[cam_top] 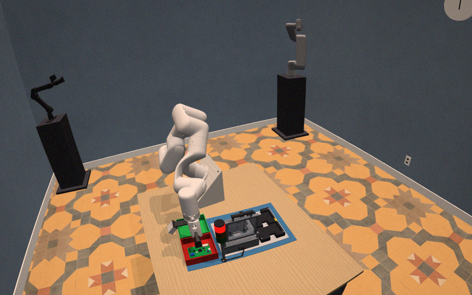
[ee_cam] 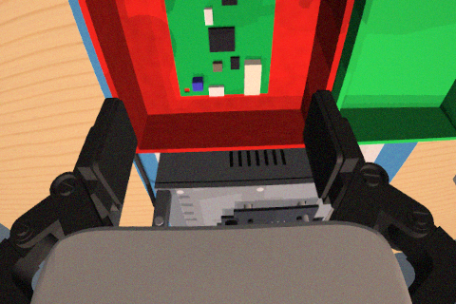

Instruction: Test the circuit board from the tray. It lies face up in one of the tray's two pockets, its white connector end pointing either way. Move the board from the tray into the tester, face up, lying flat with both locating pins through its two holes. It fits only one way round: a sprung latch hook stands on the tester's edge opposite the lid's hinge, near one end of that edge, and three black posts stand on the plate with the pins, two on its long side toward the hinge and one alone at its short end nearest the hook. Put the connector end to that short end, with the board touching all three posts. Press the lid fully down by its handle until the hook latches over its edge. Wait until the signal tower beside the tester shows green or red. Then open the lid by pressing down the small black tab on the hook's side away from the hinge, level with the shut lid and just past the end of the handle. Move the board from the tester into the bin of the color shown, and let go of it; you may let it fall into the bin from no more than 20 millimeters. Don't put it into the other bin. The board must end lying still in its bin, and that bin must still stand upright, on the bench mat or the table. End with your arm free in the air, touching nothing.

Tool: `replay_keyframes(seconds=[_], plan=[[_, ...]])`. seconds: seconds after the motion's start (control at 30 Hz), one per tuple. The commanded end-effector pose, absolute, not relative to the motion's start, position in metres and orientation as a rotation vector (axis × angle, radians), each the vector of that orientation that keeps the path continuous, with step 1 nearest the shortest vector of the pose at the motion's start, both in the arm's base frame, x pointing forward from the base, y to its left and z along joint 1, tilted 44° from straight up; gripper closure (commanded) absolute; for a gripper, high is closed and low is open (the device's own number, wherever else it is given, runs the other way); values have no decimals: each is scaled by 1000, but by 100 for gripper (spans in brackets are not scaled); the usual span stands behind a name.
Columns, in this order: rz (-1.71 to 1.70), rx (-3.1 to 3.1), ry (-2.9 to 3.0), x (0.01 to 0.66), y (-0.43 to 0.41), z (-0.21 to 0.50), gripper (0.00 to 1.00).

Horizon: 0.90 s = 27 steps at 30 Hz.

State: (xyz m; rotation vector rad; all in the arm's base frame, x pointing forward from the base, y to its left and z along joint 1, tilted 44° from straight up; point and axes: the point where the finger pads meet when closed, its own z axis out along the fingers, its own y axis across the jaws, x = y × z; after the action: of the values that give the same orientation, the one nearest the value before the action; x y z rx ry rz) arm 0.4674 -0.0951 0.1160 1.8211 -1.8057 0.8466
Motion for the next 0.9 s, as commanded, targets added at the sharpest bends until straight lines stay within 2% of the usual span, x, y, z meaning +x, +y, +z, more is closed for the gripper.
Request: replay_keyframes(seconds=[0.0, 0.87], plan=[[846, 1821, -1804, 463, -71, 141, 0], [846, 1821, -1804, 460, -54, 158, 0]])
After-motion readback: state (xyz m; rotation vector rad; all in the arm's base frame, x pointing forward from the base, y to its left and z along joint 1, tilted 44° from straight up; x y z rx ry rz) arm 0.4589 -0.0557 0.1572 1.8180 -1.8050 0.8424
